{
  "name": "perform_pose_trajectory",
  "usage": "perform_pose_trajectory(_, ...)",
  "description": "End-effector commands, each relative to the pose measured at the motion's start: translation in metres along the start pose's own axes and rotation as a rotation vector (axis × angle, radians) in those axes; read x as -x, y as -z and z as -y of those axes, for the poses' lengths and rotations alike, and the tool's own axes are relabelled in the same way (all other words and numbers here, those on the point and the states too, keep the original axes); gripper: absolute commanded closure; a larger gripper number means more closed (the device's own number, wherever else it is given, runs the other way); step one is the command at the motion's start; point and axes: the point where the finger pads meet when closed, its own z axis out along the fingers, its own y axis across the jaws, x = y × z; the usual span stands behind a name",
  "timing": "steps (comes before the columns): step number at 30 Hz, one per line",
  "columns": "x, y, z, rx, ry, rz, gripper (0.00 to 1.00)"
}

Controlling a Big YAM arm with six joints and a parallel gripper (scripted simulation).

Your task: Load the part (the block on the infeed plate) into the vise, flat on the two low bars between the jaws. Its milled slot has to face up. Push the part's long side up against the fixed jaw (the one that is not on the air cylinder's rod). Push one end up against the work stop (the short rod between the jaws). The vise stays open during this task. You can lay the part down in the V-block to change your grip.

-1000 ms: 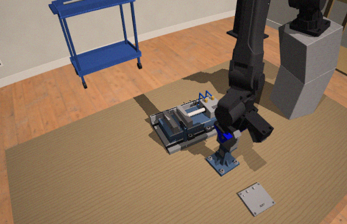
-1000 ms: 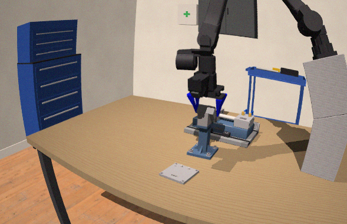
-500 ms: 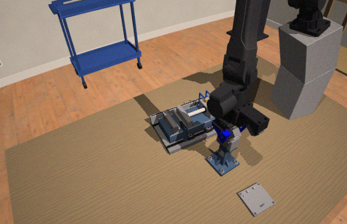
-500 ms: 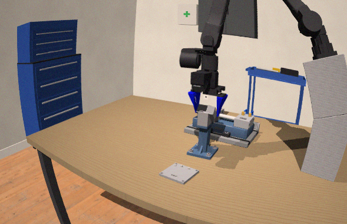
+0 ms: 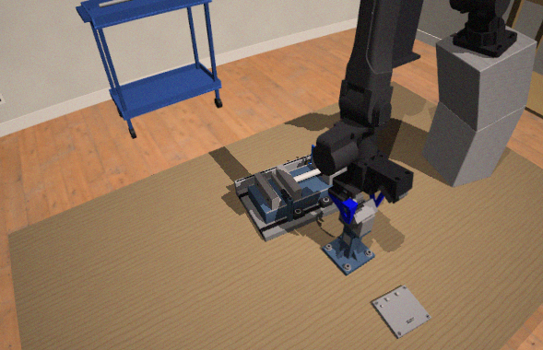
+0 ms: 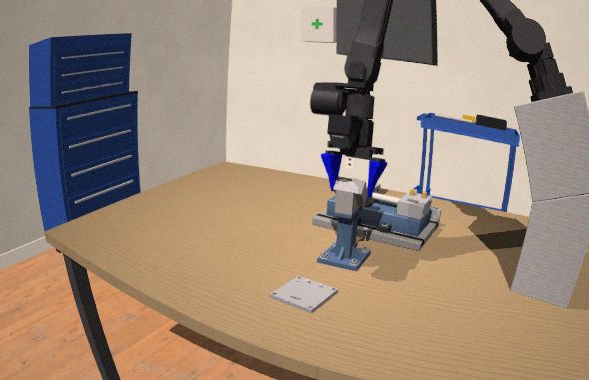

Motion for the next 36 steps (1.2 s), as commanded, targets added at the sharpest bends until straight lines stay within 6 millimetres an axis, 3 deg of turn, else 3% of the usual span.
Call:
perform_pose_trajectory(1, -0.007, 0.006, 0.008, -0.032, 0.01, 0.023, 0.19)
perform_pose_trajectory(10, -0.008, -0.003, 0.0, -0.009, 0.009, 0.099, 0.19)
perform_pose_trajectory(22, -0.009, -0.002, 0.01, -0.026, 0.013, 0.203, 0.19)
perform_pose_trajectory(23, -0.007, 0.012, 0.024, -0.063, 0.02, 0.212, 0.19)
perform_pose_trajectory(28, -0.009, -0.003, 0.006, -0.01, 0.009, 0.261, 0.19)
perform_pose_trajectory(36, -0.009, -0.002, 0.005, -0.004, 0.008, 0.333, 0.19)
